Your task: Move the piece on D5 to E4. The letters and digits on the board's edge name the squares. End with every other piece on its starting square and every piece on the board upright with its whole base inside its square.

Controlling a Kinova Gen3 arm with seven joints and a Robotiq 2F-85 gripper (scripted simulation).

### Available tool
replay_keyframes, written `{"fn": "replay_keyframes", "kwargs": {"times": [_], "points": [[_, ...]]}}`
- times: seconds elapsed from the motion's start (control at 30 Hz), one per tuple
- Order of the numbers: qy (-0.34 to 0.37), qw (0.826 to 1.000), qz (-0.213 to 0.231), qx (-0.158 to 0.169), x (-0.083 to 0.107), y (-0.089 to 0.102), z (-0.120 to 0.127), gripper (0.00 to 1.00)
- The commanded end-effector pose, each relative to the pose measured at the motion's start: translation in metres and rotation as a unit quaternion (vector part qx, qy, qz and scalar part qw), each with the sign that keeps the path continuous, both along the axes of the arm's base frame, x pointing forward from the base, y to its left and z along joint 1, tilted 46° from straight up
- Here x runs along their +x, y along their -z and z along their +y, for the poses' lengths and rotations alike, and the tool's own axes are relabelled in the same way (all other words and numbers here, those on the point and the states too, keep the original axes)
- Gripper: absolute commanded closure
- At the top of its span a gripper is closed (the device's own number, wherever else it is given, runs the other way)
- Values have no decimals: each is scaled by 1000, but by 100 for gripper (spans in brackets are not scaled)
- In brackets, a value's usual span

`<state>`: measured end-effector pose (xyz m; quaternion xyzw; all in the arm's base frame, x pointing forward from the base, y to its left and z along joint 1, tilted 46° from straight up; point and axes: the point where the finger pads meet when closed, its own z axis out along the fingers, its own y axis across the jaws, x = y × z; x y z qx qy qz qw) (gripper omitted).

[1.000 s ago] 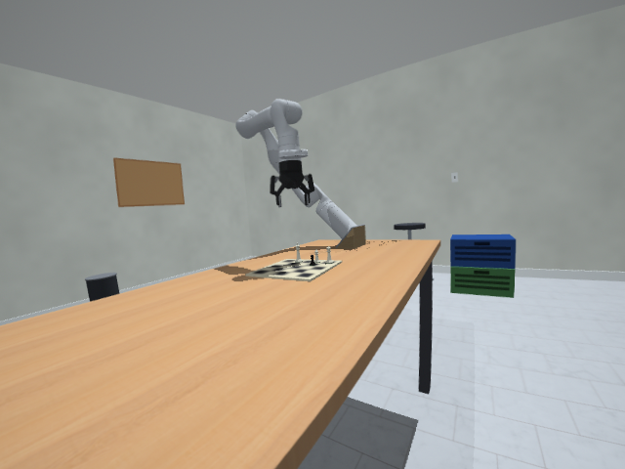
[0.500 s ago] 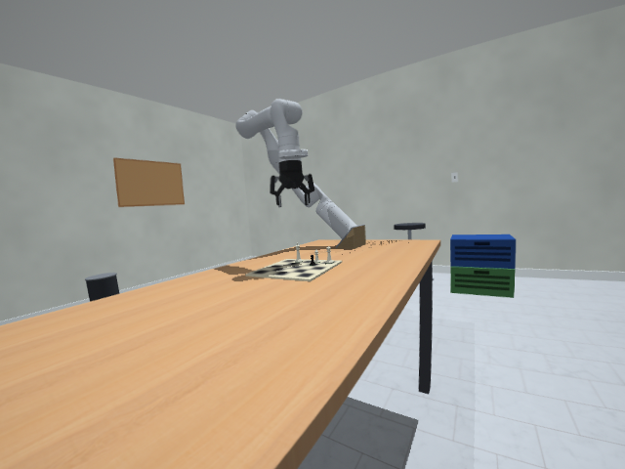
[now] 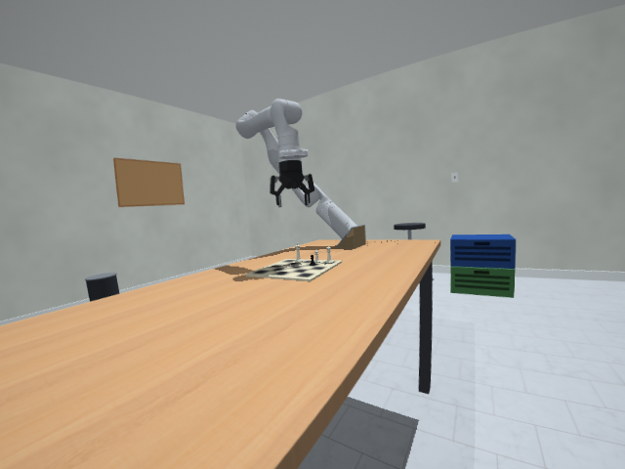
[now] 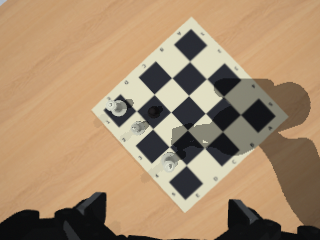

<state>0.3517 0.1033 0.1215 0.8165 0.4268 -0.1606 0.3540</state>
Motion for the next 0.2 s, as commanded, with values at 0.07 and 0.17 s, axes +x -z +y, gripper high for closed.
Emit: {"fn": "replay_keyframes", "kwargs": {"times": [0.07,0.17], "points": [[-1,1000,0,1,0,0,1,0],[-1,1000,0,1,0,0,1,0]]}}
